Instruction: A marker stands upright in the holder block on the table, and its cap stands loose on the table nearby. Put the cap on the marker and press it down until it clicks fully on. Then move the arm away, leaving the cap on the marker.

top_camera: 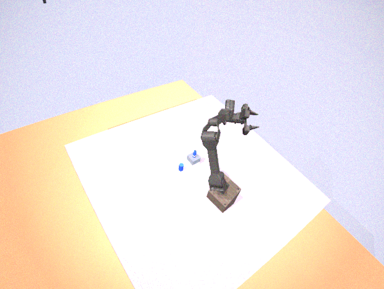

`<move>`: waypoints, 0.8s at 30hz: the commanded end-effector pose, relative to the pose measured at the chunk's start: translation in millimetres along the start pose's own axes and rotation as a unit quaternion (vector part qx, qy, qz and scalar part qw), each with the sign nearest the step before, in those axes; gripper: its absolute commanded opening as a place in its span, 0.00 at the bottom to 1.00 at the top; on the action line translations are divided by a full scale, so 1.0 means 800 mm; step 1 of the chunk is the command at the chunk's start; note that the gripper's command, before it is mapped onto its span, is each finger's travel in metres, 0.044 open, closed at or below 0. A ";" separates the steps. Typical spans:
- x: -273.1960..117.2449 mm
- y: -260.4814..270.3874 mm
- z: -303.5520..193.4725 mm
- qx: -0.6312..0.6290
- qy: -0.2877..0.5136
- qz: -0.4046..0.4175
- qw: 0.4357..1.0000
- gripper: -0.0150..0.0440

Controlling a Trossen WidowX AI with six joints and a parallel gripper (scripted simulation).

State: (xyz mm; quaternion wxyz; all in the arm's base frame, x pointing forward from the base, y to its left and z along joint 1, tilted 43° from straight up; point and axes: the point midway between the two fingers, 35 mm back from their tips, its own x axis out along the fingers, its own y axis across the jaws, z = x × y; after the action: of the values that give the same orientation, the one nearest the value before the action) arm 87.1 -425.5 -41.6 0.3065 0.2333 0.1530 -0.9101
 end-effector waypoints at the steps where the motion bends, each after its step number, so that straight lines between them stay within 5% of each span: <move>1: -0.002 0.001 -0.002 -0.005 0.004 0.003 1.000 0.89; 6: -0.063 0.011 -0.051 -0.135 0.115 0.074 0.981 0.68; 12: -0.162 -0.004 -0.118 -0.311 0.251 0.176 0.900 0.68; 24: -0.373 -0.129 -0.200 -0.563 0.458 0.361 0.586 0.68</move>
State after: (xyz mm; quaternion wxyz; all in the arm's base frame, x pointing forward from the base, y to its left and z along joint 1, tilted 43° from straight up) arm 279.8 -172.7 -21.3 0.5618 0.4280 0.6327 -0.3177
